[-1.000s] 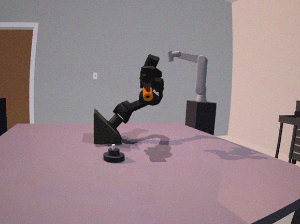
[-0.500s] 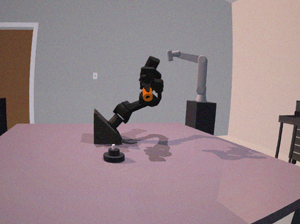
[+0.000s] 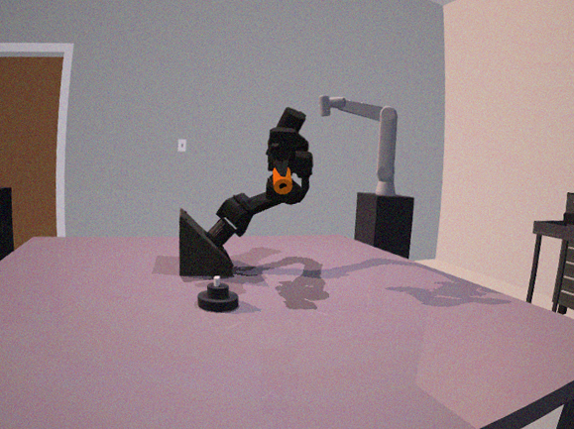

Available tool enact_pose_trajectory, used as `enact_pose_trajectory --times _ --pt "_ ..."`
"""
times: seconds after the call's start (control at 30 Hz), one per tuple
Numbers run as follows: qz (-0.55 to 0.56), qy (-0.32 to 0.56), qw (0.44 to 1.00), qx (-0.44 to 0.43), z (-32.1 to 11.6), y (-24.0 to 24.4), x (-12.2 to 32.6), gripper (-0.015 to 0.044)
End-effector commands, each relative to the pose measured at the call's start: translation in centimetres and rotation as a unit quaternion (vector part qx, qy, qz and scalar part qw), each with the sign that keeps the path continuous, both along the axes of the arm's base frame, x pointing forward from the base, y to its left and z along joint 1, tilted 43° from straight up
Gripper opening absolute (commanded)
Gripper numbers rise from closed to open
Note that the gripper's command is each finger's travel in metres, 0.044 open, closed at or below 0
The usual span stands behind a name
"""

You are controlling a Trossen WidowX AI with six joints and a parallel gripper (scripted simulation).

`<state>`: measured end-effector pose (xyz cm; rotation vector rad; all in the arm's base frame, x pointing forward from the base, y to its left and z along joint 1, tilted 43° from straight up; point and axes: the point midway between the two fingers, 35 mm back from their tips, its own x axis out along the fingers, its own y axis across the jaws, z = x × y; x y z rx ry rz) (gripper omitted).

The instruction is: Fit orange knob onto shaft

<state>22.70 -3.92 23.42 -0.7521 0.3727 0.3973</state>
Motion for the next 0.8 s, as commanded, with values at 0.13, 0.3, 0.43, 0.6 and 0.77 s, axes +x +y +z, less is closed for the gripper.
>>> enact_pose_trajectory --times 0.13,0.3,0.43,0.6,0.77 --pt "0.0 -0.002 1.0 -0.003 0.1 0.0 0.0 0.0" --pt "0.008 0.006 1.0 -0.001 -0.4 0.4 0.2 0.0" --pt "0.027 0.027 0.999 0.004 -0.8 0.7 0.3 0.0" --pt "0.059 0.062 0.996 0.012 -1.4 1.2 0.6 0.0" --pt "0.091 0.097 0.991 0.02 -1.9 1.6 0.9 0.0"
